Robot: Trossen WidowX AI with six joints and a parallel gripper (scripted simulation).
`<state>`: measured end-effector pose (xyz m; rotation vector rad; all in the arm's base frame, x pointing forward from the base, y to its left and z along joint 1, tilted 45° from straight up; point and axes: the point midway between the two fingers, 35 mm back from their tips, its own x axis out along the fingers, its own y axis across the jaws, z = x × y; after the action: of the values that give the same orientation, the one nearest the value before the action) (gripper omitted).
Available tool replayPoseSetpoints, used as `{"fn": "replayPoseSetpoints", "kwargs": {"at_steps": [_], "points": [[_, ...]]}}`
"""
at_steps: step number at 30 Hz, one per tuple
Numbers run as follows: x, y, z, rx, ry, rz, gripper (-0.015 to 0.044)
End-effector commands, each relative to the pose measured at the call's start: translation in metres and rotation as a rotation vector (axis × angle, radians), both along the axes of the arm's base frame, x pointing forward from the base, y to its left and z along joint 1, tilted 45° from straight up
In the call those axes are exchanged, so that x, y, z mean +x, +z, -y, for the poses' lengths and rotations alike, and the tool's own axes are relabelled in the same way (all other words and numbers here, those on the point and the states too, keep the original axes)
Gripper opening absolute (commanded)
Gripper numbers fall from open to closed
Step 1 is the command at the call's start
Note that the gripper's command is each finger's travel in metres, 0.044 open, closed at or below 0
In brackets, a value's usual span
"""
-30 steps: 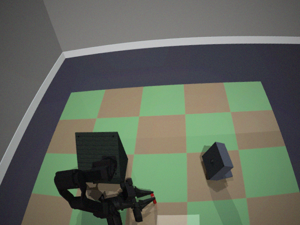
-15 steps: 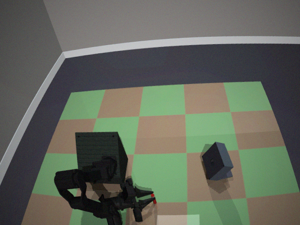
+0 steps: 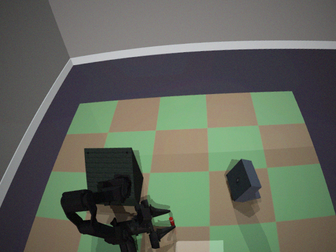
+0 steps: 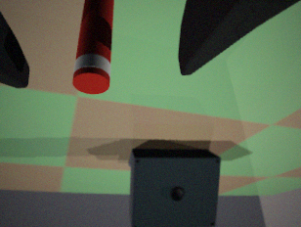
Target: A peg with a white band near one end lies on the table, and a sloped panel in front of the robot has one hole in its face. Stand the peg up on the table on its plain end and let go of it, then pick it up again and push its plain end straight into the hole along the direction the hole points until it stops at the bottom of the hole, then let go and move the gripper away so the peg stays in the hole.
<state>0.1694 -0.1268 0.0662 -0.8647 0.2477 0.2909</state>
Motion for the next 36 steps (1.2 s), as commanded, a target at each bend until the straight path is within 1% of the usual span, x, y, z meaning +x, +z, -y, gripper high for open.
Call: {"fn": "replayPoseSetpoints", "kwargs": {"at_steps": [1, 2, 8, 13, 21, 28, 32, 36], "points": [[0.000, 0.000, 0.000, 0.001, 0.000, 0.000, 0.0419], [0.000, 0.000, 0.000, 0.001, 0.000, 0.000, 0.0440], [0.000, 0.001, 0.000, 0.001, 0.001, -0.002, 0.0440], [0.009, 0.026, -0.012, -0.006, 0.017, -0.034, 0.0440], [0.015, 0.070, -0.047, -0.018, 0.021, -0.057, 0.0440], [0.009, 0.101, -0.086, -0.015, 0.009, -0.031, 0.0440], [0.000, 0.114, -0.110, -0.003, 0.001, 0.000, 0.0440], [-0.002, 0.116, -0.113, 0.003, -0.002, 0.003, 0.0440]]}}
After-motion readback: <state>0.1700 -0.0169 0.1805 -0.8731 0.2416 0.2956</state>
